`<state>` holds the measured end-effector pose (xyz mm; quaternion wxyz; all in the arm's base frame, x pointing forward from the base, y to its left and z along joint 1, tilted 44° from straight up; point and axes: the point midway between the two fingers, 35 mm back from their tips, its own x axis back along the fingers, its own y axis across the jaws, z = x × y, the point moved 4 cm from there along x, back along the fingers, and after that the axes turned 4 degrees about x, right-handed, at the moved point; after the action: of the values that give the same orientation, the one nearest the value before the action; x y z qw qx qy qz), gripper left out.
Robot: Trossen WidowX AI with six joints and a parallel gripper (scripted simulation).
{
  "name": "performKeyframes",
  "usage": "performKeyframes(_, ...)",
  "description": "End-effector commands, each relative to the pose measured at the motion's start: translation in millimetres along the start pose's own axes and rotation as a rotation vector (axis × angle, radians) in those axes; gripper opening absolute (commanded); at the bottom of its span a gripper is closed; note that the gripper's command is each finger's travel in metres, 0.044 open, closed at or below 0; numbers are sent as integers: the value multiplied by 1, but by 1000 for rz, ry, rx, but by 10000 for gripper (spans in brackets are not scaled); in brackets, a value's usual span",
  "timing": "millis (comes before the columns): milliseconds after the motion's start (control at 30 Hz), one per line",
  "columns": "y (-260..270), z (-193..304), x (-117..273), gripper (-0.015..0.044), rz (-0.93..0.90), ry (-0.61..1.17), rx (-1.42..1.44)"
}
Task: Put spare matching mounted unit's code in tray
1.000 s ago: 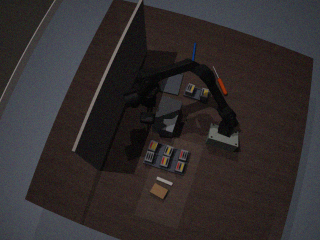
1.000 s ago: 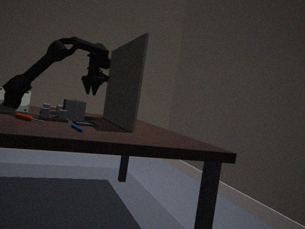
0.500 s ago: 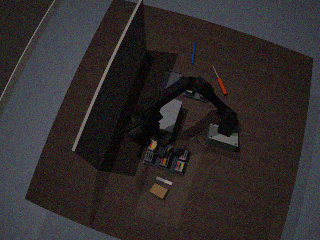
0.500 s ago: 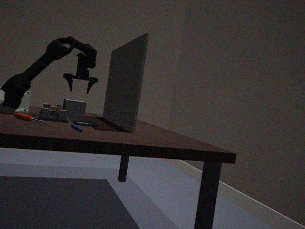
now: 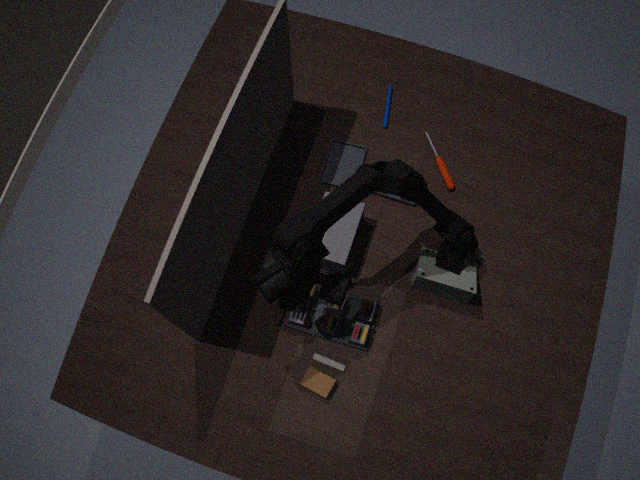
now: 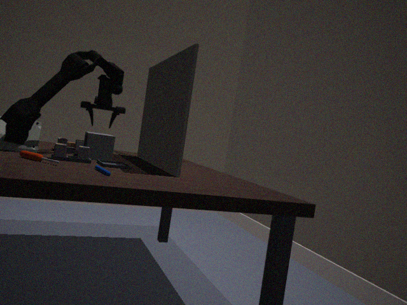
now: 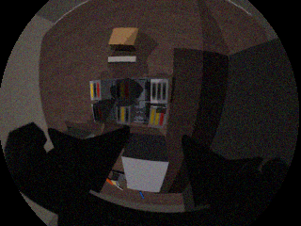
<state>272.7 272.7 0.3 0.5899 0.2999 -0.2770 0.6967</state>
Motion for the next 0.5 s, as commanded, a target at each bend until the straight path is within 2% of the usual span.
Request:
performKeyframes(0,-3,6,-25,300,-10,11,4)
performKeyframes(467,-4,3,-34,300,-9,11,4)
